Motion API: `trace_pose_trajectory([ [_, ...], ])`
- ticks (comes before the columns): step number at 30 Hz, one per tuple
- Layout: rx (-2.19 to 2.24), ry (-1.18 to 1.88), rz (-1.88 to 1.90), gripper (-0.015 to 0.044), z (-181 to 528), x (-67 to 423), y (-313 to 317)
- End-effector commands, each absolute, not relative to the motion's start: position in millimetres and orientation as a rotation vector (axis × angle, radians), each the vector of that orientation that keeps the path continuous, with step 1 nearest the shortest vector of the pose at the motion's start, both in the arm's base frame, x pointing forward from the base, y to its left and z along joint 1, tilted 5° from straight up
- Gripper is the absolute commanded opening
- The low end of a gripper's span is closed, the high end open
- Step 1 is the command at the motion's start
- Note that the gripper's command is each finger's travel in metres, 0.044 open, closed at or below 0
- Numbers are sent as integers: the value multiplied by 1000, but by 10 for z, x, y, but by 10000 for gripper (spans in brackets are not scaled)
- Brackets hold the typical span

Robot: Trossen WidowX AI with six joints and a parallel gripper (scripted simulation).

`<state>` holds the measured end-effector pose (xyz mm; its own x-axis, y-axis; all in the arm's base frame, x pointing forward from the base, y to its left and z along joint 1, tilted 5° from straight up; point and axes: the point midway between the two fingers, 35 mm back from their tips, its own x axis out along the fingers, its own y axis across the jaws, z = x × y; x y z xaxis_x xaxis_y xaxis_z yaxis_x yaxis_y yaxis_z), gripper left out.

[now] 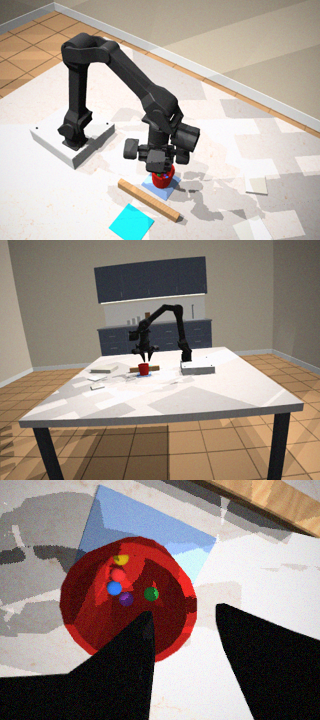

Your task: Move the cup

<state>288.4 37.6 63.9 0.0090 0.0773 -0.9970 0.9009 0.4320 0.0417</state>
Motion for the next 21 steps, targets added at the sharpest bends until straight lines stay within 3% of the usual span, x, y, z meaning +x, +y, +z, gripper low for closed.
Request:
trace_pose_trajectory([
  [1, 940, 1428, -823, 148, 567, 2875, 387],
  [21, 940, 1428, -823, 148, 241, 2859, 408],
])
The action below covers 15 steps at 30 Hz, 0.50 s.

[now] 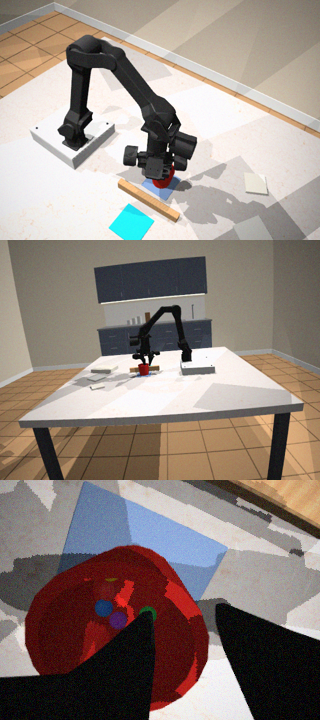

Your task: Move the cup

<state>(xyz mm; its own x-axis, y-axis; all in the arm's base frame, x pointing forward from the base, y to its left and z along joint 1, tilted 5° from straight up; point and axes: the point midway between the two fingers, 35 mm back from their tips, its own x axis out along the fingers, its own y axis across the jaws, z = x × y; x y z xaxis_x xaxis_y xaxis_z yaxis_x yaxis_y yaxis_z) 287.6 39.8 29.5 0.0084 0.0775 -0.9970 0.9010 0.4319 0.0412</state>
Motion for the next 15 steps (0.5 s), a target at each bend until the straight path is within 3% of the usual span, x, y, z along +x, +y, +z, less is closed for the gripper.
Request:
trace_pose_trajectory([
  [1, 940, 1428, -823, 148, 225, 2857, 409],
  [10, 940, 1429, -823, 148, 139, 2845, 414],
  [15, 933, 1426, -821, 36, 156, 2853, 406],
])
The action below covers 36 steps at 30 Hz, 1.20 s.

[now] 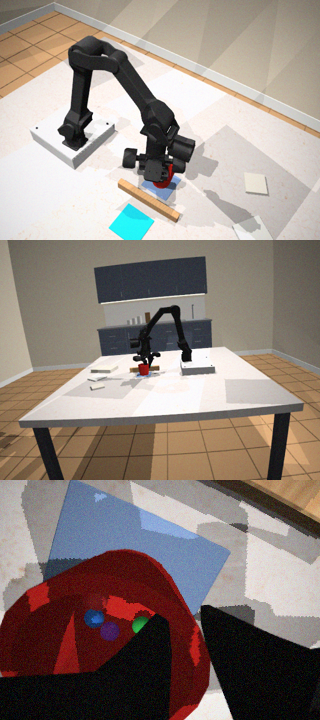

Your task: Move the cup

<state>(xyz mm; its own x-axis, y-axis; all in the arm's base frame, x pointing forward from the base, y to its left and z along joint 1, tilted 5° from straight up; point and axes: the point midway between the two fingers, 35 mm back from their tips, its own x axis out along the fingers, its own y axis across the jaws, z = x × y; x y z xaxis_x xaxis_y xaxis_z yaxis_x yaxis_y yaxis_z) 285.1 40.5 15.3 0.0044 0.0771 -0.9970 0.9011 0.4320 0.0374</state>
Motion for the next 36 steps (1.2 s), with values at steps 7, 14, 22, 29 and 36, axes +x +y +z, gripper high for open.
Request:
trace_pose_trajectory([
  [7, 933, 1426, -821, 0, 156, 2853, 406],
  [14, 935, 1426, -821, 0, 281, 2866, 396],
  [22, 938, 1427, -822, 0, 590, 2865, 366],
  [29, 940, 1428, -823, 0, 742, 2863, 341],
  [36, 941, 1422, -828, 0, 718, 2867, 341],
])
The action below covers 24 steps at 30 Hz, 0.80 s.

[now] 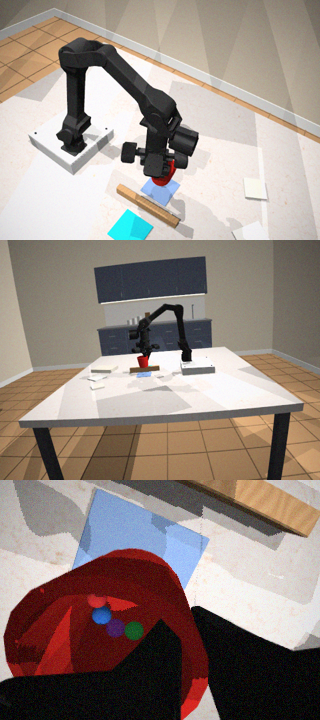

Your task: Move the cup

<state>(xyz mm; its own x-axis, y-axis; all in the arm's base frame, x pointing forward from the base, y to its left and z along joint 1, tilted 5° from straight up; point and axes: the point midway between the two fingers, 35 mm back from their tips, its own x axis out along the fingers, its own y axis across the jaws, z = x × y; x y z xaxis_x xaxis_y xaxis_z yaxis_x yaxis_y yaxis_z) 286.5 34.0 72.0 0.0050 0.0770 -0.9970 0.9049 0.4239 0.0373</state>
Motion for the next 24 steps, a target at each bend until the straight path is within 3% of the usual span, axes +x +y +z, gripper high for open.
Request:
trace_pose_trajectory([
  [1, 941, 1422, -828, 0, 718, 2867, 341],
  [24, 938, 1424, -826, 0, 707, 2868, 90],
])
